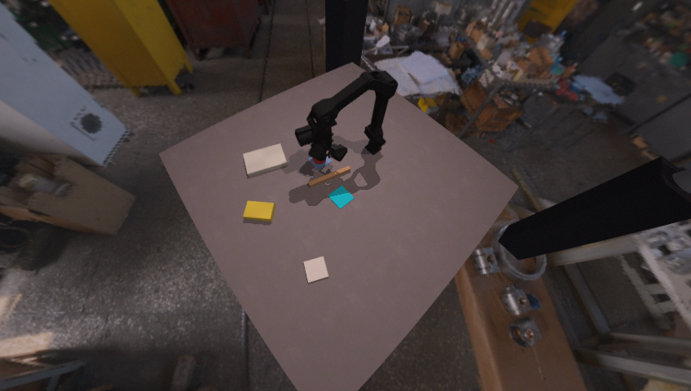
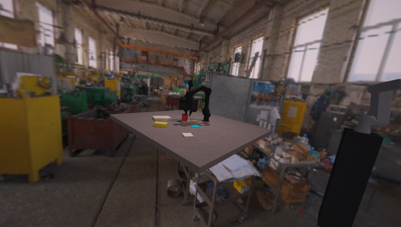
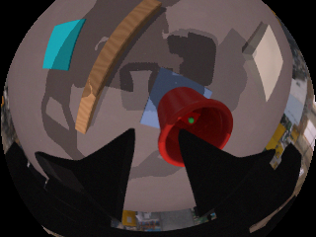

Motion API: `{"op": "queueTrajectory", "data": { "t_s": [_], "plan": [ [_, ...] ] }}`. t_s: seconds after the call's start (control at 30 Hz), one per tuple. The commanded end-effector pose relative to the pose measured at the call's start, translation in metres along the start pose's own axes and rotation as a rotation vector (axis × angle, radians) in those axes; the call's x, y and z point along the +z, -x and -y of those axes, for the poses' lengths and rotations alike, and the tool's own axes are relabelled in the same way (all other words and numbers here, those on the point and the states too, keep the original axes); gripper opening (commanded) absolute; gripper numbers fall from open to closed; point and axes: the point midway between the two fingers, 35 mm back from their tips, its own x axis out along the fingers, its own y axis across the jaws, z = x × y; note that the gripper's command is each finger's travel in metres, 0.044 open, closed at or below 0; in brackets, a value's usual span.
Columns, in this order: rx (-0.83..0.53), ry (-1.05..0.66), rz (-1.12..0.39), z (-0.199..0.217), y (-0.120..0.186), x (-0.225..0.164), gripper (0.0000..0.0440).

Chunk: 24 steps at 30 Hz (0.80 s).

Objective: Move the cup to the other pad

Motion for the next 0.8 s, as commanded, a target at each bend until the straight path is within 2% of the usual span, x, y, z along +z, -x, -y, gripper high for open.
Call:
{"op": "queueTrajectory", "data": {
  "t_s": [0.0, 0.27, 0.53, 0.77],
  "plan": [
    [0.004, 0.034, -0.016, 0.002, -0.013, -0.002, 0.0190],
    [0.023, 0.128, -0.023, 0.002, -0.037, -0.002, 0.0185],
    [0.028, 0.249, -0.033, 0.004, -0.051, -0.005, 0.0000],
    [0.025, 0.339, -0.020, 0.006, -0.042, -0.001, 0.0000]
  ]
}}
